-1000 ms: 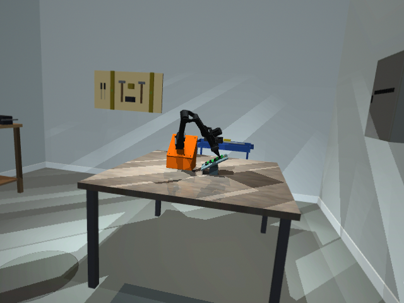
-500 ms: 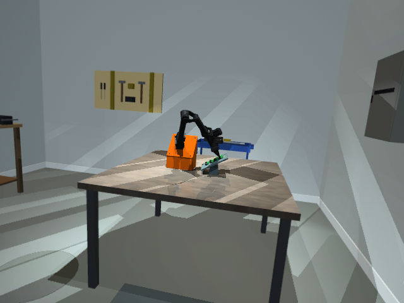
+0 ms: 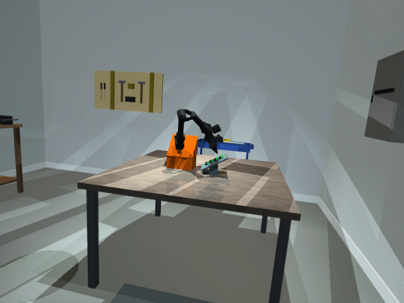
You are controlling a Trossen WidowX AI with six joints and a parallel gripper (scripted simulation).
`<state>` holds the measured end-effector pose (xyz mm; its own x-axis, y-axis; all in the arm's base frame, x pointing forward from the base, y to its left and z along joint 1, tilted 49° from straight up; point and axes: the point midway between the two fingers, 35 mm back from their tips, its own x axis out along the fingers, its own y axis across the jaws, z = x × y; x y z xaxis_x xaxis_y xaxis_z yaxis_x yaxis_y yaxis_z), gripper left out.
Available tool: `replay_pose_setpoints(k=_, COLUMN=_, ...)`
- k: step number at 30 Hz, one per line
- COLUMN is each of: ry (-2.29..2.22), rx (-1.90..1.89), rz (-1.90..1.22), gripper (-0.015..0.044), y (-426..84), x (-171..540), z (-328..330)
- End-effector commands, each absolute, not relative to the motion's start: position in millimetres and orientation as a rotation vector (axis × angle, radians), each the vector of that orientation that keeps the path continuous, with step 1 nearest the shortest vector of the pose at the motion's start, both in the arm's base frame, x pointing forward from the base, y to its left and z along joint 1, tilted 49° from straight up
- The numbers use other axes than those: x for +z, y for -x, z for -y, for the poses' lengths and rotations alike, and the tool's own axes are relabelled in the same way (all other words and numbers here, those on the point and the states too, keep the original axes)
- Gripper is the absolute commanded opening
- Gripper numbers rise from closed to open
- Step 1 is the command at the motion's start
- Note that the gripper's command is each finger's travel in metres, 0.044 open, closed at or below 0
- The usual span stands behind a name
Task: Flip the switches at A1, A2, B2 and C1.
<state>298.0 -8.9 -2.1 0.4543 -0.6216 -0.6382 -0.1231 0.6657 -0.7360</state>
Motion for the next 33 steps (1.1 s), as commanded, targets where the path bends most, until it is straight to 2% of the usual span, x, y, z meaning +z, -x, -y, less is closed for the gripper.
replay_pose_setpoints(k=1, ry=0.812, rx=-0.363, rz=-1.068, gripper=0.0000, y=-287, x=21, z=-10)
replay_pose_setpoints(k=5, ry=0.813, rx=-0.363, rz=-1.068, gripper=0.0000, y=-285, x=22, z=-11)
replay_pose_setpoints(k=11, ry=0.814, rx=-0.363, rz=-1.069, gripper=0.0000, y=-251, x=13, z=5)
replay_pose_setpoints(k=33, ry=0.818, rx=-0.353, rz=-1.044, gripper=0.0000, y=-272, x=-17, z=37)
